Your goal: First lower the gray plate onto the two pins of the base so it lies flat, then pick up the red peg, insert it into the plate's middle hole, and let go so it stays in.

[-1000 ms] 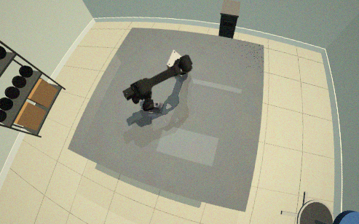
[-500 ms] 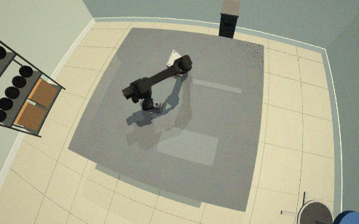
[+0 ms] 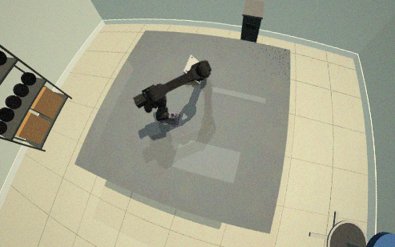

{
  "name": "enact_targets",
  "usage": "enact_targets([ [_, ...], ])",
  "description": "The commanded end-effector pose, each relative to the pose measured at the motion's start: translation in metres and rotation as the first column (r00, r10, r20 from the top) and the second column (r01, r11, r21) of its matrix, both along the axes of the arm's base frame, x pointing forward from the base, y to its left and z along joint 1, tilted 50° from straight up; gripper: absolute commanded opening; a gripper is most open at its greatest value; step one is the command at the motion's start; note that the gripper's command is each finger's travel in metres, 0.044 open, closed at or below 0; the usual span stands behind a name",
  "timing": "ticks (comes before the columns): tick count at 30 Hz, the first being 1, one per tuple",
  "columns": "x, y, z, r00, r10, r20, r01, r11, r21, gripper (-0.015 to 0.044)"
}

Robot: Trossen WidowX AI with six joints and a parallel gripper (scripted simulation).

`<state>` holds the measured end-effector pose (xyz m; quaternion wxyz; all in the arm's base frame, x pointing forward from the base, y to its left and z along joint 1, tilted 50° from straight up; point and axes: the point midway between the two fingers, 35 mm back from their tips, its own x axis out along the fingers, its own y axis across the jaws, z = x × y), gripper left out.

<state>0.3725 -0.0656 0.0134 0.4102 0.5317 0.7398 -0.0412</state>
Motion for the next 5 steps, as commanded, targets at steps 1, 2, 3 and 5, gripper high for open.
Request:
enact_targets([
  [1, 0.0004, -0.0024, 0.0021, 1.000, 0.004, 0.002, -0.004, 1.000, -0.002, 0.0150],
  [2, 0.0004, -0.0028, 0.0025, 1.000, 0.004, 0.001, -0.004, 1.000, -0.002, 0.0150],
  [3, 0.0005, -0.0033, 0.0030, 1.000, 0.004, 0.001, -0.004, 1.000, -0.002, 0.0150],
  [5, 0.0007, -0.0043, 0.0040, 1.000, 0.004, 0.001, -0.004, 1.000, -0.002, 0.0150],
])
